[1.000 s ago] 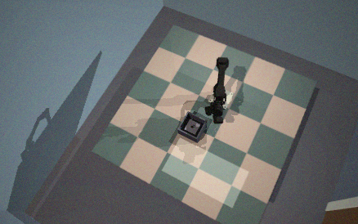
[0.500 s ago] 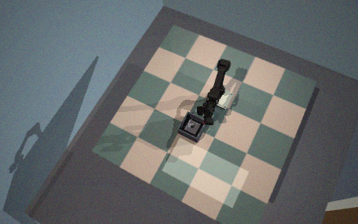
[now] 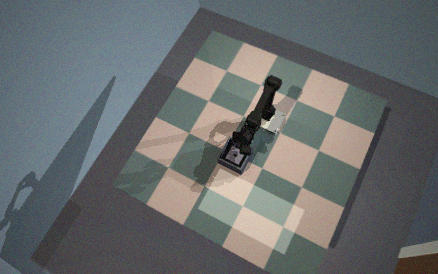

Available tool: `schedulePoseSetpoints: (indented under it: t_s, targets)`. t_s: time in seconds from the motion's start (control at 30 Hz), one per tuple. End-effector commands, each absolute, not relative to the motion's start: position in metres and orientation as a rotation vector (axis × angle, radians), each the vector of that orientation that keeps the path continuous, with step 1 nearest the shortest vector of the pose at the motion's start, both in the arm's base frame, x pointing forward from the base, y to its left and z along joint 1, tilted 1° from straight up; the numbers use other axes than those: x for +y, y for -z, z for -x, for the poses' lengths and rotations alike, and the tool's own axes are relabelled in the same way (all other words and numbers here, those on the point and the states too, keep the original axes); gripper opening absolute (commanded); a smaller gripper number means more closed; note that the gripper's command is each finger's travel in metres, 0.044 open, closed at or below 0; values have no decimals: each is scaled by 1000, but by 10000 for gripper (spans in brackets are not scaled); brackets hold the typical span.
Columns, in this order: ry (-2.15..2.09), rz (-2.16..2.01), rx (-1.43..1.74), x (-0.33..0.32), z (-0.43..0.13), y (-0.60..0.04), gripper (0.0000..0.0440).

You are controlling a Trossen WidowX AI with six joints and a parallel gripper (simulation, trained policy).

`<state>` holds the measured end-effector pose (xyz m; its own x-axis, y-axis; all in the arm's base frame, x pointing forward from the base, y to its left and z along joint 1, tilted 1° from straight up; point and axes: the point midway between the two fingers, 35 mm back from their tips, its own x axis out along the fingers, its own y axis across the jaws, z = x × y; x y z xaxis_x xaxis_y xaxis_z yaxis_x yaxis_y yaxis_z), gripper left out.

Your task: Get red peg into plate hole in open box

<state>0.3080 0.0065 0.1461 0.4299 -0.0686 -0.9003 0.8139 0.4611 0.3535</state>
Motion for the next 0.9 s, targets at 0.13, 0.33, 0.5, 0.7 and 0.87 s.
schedulePoseSetpoints:
  t_s: [0.13,0.33,0.5,0.7,0.87]
  targets:
    - [679,-944,984,-5,-321,-136,11]
    - [692,-945,1014,-11,-327,-125,17]
    - [705,-935,1044,-14,-331,-113,15]
    - [720,-902,1080,-18,-336,-100,68]
    - [726,-862,1110,-22,-338,-96,160]
